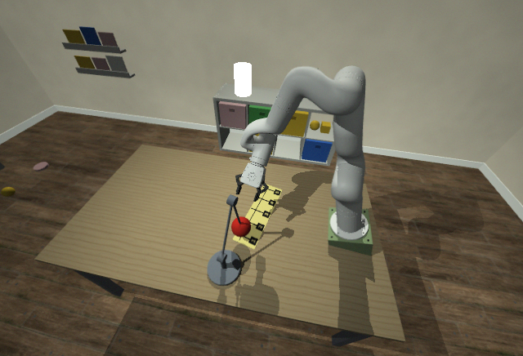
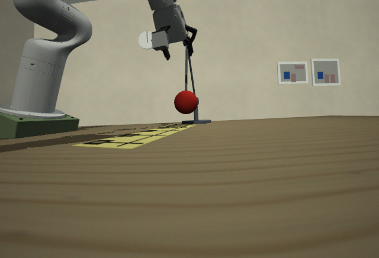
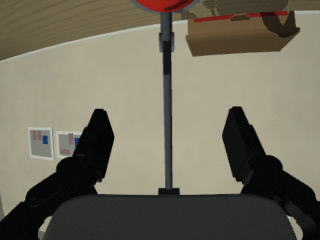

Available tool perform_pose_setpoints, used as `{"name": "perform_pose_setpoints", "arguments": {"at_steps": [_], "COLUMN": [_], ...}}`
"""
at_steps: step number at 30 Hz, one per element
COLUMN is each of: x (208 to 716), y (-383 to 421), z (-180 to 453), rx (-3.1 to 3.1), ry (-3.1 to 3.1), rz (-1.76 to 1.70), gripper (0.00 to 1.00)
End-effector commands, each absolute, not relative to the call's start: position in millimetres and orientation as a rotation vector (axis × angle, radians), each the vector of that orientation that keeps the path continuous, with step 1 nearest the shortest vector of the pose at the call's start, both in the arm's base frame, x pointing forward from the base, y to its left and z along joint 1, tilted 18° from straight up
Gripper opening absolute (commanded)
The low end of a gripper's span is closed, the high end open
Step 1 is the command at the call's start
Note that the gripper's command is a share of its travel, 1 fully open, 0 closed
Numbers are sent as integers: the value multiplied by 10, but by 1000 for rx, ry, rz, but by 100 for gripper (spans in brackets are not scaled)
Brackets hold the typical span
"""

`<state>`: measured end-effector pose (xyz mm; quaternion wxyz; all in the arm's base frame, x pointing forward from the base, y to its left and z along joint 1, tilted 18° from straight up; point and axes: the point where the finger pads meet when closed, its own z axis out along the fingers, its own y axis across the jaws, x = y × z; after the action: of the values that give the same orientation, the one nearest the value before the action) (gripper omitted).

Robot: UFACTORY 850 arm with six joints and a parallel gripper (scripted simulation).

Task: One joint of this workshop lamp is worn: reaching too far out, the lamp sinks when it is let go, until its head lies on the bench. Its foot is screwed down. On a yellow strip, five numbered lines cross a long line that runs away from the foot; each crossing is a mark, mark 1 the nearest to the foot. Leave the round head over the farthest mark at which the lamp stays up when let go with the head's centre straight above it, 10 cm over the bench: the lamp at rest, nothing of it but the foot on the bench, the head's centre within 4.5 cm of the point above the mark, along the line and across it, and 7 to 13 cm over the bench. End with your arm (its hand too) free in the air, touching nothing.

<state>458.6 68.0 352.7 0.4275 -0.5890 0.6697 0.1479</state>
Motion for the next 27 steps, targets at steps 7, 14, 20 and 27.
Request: {"name": "perform_pose_setpoints", "arguments": {"at_steps": [7, 14, 20, 27], "x": [4591, 4639, 4697, 4744], "y": [679, 769, 877, 965], "z": [3535, 3463, 3378, 3308], "rx": [-1471, -1471, -1470, -1469], "ry": [1672, 1671, 1671, 1670], "rz": [368, 369, 370, 371], "gripper": [100, 100, 100, 100]}}
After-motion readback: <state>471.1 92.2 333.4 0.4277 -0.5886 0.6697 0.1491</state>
